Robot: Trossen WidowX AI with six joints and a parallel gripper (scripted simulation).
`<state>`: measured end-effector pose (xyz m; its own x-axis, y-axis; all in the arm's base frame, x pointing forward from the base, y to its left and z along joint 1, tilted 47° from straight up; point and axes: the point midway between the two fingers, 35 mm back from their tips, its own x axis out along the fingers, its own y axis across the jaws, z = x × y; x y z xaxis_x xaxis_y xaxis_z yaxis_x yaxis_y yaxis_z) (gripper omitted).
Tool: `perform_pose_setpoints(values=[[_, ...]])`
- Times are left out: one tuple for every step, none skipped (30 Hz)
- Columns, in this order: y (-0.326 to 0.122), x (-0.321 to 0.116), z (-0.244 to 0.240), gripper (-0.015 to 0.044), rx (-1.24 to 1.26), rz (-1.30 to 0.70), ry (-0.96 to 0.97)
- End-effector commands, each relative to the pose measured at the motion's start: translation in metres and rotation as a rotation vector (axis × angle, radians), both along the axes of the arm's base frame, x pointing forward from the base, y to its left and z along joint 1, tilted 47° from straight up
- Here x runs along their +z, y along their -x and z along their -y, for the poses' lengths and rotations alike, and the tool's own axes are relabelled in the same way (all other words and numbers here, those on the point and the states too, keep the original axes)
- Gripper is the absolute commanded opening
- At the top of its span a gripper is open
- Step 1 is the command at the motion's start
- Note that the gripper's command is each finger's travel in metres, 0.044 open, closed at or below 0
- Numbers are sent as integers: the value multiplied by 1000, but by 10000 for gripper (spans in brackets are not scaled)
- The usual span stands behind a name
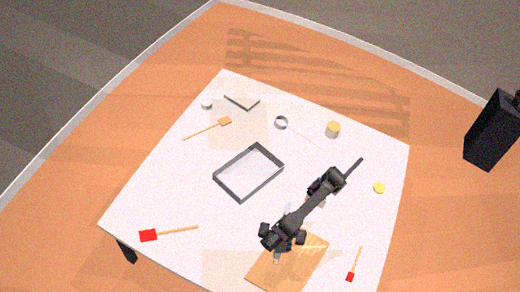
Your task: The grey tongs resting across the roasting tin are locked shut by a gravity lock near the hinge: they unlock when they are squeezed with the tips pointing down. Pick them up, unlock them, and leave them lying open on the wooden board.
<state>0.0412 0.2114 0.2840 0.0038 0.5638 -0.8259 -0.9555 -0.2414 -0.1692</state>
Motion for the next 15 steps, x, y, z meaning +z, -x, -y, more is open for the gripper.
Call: perform_pose_setpoints(values=[[9,4,1,-150,-36,-11,-19],[11,5,1,-150,-43,-14,-24],[13,6,1,-150,-50,-18,-29],[15,7,1,-150,-57,-22,-34],[18,8,1,-150,-64,-26,-39],[20,9,2,-150,-71,-30,-44],[22,10,2,-150,-77,-34,-50],[24,11,2,-150,-84,-39,-56],[26,12,2,-150,-91,-44,-61],[28,13,3,-150,-97,-49,-67],[30,14,3,-150,-104,-54,-73],[32,15,3,-150,-111,-60,-80],[34,16,4,-150,-117,-66,-86],[36,17,4,-150,-124,-72,-92],[38,18,5,-150,-130,-79,-99]])
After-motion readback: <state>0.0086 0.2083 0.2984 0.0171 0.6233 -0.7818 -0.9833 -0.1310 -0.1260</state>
